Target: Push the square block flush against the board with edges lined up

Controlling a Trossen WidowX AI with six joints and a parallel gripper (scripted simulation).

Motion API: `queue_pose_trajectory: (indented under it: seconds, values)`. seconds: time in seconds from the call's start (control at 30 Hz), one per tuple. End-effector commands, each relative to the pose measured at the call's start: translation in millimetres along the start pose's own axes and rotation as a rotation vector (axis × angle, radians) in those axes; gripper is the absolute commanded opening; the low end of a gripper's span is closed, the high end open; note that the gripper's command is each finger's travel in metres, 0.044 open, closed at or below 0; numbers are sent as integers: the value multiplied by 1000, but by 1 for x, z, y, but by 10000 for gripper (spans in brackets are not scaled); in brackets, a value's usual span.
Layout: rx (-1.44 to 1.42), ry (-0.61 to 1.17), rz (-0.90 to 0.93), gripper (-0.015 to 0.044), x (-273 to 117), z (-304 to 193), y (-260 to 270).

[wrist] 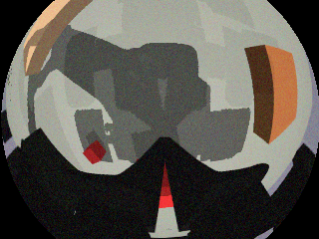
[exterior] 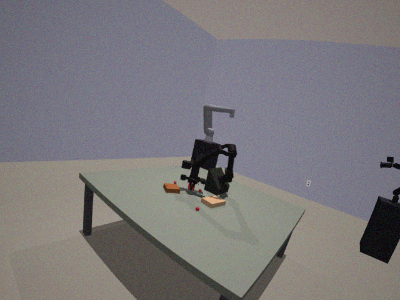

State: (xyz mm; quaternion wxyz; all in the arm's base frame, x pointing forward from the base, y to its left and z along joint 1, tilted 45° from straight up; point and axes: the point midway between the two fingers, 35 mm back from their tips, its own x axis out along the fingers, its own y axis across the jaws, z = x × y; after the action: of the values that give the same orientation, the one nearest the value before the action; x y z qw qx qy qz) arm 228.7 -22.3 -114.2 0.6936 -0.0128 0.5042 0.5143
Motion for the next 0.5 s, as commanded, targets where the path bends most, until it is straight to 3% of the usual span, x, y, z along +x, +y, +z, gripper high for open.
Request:
queue_pose_trajectory:
  seconds: [0.0,0.47]
  values:
    - [1,5,1,0,1,-8,1]
    - [1,3,3,0,1,-19,3]
